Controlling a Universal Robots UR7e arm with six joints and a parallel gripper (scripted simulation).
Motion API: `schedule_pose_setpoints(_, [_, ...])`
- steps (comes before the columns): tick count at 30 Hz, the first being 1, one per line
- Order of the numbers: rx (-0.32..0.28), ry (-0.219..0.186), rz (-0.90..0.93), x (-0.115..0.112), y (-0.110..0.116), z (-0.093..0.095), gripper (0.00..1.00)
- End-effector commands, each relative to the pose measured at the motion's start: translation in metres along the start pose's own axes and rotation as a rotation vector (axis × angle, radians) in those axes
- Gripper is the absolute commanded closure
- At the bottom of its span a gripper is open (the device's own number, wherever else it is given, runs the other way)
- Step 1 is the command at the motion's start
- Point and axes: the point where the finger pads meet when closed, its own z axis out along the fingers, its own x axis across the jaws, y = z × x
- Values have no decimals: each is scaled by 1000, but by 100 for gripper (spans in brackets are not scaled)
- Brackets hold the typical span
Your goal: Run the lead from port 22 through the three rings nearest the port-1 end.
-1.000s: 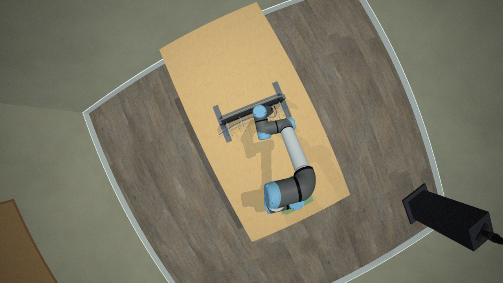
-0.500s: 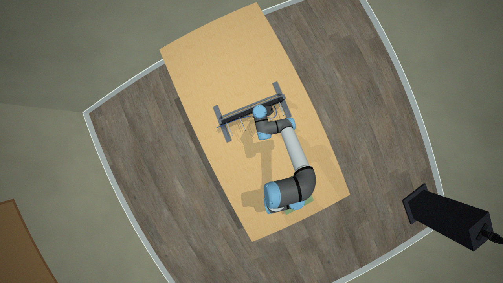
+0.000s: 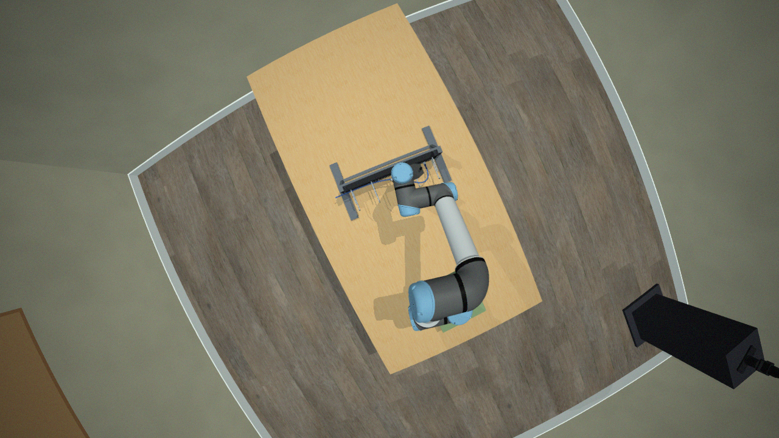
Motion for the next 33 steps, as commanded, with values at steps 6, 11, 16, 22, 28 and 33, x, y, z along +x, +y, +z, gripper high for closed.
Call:
schedule_pose_setpoints(6, [1,-2,0,-1,0,-8,33])
schedule_pose_setpoints(11, [1,-2,0,-1,0,-20,33])
schedule_pose_setpoints(16, [1,-2,0,-1,0,-30,33])
schedule_pose_setpoints(22, [1,-2,0,-1,0,-52,33])
schedule_pose_setpoints(28, [1,-2,0,-1,0,-72,33])
schedule_pose_setpoints(33, [1,-2,0,0,0,-80,33])
